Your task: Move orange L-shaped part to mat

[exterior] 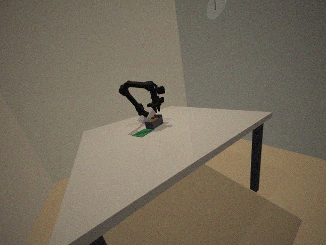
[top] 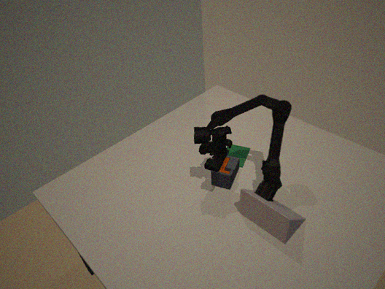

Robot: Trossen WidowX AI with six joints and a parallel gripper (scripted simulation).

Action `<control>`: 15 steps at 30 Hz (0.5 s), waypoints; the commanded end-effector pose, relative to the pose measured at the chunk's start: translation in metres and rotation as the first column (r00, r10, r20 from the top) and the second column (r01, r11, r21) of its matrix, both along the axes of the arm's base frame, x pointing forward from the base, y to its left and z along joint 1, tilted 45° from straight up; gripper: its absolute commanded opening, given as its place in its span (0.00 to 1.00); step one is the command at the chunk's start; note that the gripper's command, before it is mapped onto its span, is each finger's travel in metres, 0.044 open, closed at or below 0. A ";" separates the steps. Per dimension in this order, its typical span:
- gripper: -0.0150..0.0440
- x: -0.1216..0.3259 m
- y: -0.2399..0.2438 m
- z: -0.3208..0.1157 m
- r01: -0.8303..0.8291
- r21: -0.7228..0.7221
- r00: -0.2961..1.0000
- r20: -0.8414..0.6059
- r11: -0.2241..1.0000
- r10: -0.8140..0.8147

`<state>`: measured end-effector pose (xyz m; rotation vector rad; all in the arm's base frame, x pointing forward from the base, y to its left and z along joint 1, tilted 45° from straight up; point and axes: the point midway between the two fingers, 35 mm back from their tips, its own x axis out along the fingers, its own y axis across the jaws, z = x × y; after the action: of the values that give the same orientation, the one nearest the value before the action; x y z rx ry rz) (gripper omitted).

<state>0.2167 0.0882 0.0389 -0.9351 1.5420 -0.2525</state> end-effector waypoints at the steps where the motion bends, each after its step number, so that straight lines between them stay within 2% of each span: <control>1: 0.56 -0.002 -0.030 -0.026 0.006 -0.021 1.000 -0.017 1.000 -0.006; 15: 0.56 -0.002 -0.035 -0.032 0.006 -0.022 1.000 -0.017 1.000 -0.006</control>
<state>0.2156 0.0570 0.0108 -0.9436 1.5554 -0.2644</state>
